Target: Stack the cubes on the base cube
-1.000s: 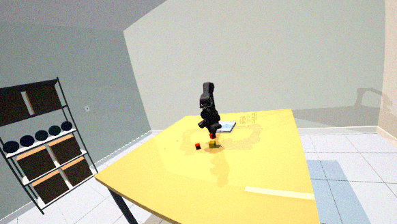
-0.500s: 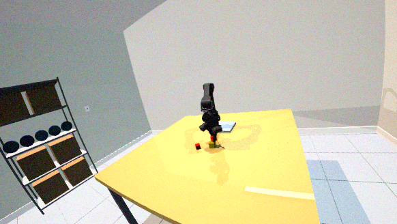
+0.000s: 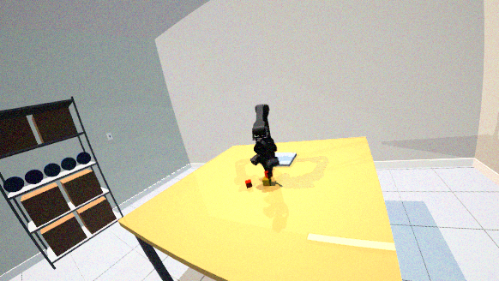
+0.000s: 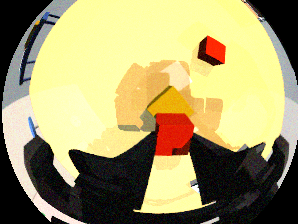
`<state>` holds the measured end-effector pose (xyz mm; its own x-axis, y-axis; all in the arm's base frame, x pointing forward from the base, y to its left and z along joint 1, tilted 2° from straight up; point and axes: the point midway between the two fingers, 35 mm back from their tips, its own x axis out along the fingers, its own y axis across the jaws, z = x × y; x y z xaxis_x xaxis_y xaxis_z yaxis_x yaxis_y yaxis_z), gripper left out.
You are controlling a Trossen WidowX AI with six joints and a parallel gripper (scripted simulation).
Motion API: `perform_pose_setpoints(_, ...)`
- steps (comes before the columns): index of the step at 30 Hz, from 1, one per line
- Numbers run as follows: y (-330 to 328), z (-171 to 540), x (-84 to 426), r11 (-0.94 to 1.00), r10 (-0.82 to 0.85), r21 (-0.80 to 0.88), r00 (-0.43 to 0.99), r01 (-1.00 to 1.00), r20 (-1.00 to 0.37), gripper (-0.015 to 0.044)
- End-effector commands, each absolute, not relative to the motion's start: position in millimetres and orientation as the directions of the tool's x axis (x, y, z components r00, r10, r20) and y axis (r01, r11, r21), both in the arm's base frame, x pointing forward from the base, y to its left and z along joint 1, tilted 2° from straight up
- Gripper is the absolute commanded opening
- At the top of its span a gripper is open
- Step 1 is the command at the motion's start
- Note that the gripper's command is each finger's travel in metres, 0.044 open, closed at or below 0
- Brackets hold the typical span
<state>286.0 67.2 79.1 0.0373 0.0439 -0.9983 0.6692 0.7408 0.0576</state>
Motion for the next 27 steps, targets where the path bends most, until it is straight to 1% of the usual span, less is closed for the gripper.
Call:
perform_pose_setpoints(1,68,78,286,0.741,0.048,0.059,0.036,0.669,-0.998,0.0105)
perform_pose_setpoints(5,68,78,286,0.741,0.048,0.059,0.036,0.669,-0.998,0.0105)
perform_pose_setpoints(9,68,78,286,0.741,0.048,0.059,0.036,0.669,-0.998,0.0205)
perform_pose_setpoints(14,68,78,286,0.741,0.048,0.059,0.036,0.669,-0.998,0.0205)
perform_pose_setpoints(27,66,105,285,0.741,0.044,0.057,0.037,0.669,-0.998,0.0205)
